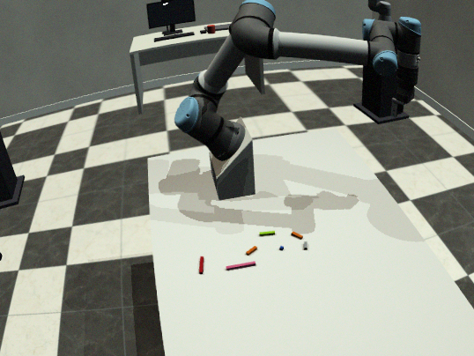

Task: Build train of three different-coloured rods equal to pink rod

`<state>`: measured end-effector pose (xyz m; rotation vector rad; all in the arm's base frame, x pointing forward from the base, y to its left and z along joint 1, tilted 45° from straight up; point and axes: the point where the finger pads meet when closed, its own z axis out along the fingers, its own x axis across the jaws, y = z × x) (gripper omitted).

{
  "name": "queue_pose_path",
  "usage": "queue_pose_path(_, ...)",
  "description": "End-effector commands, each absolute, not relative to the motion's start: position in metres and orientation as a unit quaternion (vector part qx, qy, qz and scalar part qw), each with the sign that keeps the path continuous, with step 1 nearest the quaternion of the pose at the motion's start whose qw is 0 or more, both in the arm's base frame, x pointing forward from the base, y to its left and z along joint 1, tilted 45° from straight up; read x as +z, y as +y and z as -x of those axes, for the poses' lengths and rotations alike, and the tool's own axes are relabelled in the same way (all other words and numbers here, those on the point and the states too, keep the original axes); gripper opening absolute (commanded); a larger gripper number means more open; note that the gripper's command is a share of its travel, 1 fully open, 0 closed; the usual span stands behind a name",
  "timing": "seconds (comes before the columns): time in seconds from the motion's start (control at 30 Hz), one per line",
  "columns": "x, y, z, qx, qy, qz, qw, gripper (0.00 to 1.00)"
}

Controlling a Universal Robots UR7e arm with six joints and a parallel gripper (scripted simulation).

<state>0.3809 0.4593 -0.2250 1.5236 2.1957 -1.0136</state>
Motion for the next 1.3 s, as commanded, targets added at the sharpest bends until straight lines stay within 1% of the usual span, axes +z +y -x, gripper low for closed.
queue_pose_path(0.0, -0.224, 0.460, -0.381, -0.350, 0.761, -0.528, 0.141, 1.00)
queue_pose_path(0.77, -0.224, 0.458, -0.383, -0.349, 0.759, -0.530, 0.142, 1.00)
queue_pose_path(1.1, -0.225, 0.439, -0.399, -0.340, 0.749, -0.549, 0.147, 1.00)
queue_pose_path(1.27, -0.225, 0.414, -0.418, -0.329, 0.735, -0.572, 0.154, 1.00)
